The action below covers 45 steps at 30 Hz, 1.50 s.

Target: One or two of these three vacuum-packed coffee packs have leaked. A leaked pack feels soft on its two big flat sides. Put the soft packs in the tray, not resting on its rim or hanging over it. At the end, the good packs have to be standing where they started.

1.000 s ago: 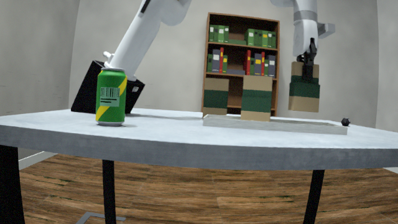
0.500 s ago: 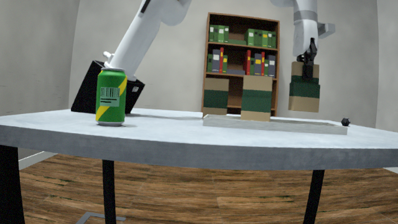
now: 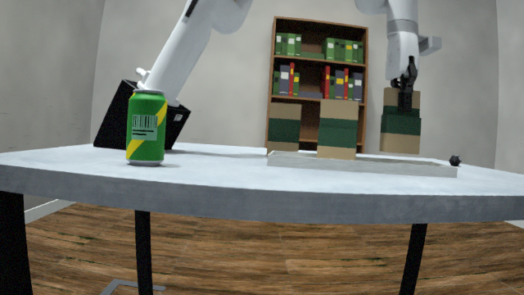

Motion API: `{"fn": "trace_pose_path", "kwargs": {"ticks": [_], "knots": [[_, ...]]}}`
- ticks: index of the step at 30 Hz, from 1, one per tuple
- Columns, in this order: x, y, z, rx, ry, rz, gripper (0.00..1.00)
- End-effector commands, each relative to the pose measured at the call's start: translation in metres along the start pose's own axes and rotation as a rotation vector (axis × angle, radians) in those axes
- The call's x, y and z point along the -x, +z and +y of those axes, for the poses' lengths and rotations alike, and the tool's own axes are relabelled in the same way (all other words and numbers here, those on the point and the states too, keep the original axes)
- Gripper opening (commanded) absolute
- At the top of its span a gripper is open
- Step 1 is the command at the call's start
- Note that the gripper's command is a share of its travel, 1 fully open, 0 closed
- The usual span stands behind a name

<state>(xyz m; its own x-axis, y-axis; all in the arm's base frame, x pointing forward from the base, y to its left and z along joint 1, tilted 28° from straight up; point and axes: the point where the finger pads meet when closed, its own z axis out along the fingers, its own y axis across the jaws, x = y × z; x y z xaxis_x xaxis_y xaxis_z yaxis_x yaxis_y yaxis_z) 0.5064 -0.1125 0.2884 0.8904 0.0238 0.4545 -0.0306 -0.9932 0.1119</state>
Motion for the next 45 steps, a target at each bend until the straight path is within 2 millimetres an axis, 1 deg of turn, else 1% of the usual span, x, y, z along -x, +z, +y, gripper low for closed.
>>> {"fn": "trace_pose_path", "kwargs": {"ticks": [1,9,16,33,34,45], "knots": [[-0.001,0.008,0.0,0.001,0.0,0.004,0.23],[-0.002,0.026,0.0,0.001,0.0,0.004,0.23],[-0.002,0.032,0.0,0.001,0.0,0.004,0.23],[-0.002,0.034,0.0,0.001,0.0,0.004,0.23],[-0.002,0.034,0.0,0.001,0.0,0.004,0.83],[-0.002,0.034,0.0,0.001,0.0,0.004,0.83]]}}
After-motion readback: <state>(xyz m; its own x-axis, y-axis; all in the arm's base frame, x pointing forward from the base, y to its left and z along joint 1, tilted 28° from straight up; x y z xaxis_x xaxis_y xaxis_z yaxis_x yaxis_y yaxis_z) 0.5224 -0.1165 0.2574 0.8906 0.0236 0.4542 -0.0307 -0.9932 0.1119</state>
